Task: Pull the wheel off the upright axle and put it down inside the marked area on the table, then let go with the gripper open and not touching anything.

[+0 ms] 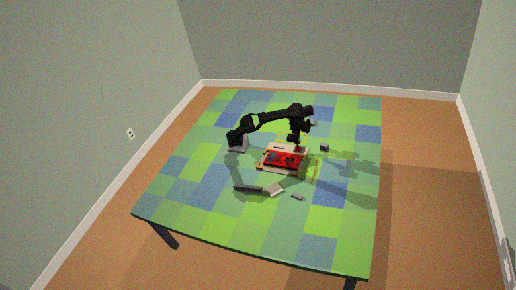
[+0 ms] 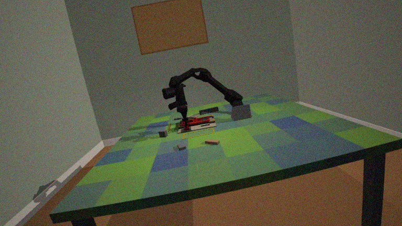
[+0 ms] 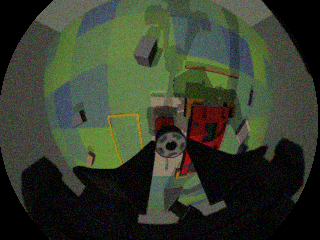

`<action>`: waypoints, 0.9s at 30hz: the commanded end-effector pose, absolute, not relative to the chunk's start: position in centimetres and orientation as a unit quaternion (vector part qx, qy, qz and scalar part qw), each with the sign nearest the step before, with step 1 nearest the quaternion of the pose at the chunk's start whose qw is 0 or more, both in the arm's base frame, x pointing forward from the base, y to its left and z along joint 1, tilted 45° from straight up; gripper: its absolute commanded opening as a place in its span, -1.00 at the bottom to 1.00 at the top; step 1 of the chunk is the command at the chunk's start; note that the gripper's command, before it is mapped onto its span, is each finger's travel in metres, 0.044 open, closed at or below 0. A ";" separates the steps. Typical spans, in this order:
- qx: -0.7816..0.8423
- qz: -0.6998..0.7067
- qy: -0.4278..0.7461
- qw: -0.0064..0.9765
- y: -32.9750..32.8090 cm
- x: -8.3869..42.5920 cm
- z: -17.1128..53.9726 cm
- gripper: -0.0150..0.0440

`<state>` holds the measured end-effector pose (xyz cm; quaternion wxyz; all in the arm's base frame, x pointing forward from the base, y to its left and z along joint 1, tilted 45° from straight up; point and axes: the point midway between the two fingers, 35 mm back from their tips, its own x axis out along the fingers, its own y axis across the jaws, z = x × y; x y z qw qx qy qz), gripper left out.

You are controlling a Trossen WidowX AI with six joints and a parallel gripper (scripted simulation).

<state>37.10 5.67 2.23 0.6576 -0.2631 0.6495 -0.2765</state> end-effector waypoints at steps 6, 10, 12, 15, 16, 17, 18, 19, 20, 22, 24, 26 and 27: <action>-0.259 -0.276 0.649 0.661 7.7 37.1 4.4 -0.49; -0.262 -0.275 0.648 0.660 7.5 37.0 3.8 -0.49; -0.261 -0.274 0.649 0.661 8.4 36.5 3.1 -0.49; -0.260 -0.272 0.649 0.661 9.7 35.7 2.1 -0.49; -0.259 -0.272 0.649 0.661 10.2 35.4 1.7 -0.49; -0.259 -0.272 0.649 0.661 10.6 35.1 1.4 -0.49; -0.259 -0.271 0.650 0.661 11.0 34.8 1.0 -0.49; -0.258 -0.271 0.650 0.661 11.4 34.4 0.7 -0.49; -0.258 -0.271 0.650 0.661 11.8 34.1 0.4 -0.49; -0.258 -0.271 0.650 0.661 12.6 33.4 -0.3 -0.49; -0.257 -0.271 0.650 0.661 13.4 32.7 -0.9 -0.49; -0.257 -0.272 0.650 0.661 14.1 32.0 -1.6 -0.49; -0.257 -0.272 0.650 0.661 14.5 31.6 -1.9 -0.49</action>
